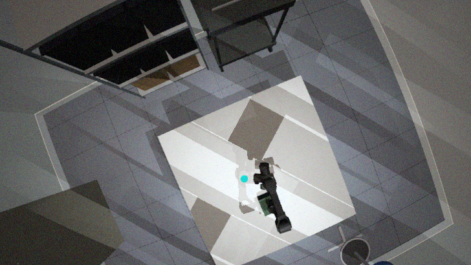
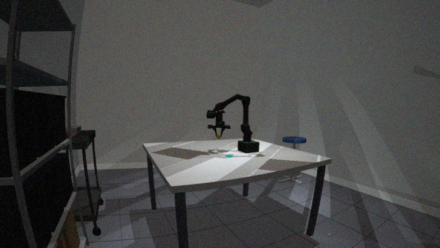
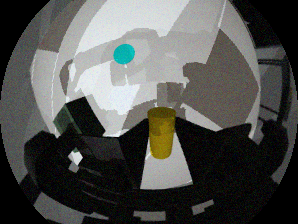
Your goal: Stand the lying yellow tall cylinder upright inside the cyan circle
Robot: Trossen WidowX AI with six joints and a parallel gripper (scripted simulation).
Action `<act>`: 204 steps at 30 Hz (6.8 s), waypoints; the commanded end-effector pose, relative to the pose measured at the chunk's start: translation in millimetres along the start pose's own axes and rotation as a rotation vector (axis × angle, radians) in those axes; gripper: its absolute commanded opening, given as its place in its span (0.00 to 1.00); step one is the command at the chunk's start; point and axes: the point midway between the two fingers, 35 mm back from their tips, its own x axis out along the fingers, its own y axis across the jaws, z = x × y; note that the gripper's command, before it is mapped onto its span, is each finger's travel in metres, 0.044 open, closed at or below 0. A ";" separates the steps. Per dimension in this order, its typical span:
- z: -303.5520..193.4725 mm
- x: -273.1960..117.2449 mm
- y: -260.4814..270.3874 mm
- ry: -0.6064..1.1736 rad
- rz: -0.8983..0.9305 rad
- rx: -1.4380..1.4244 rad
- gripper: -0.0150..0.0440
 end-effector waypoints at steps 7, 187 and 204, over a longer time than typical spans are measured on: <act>24.2 -1.9 7.5 0.002 0.002 0.003 0.43; 152.7 42.1 28.7 -0.909 0.085 0.245 0.43; 146.3 38.7 29.1 -1.018 0.078 0.234 0.43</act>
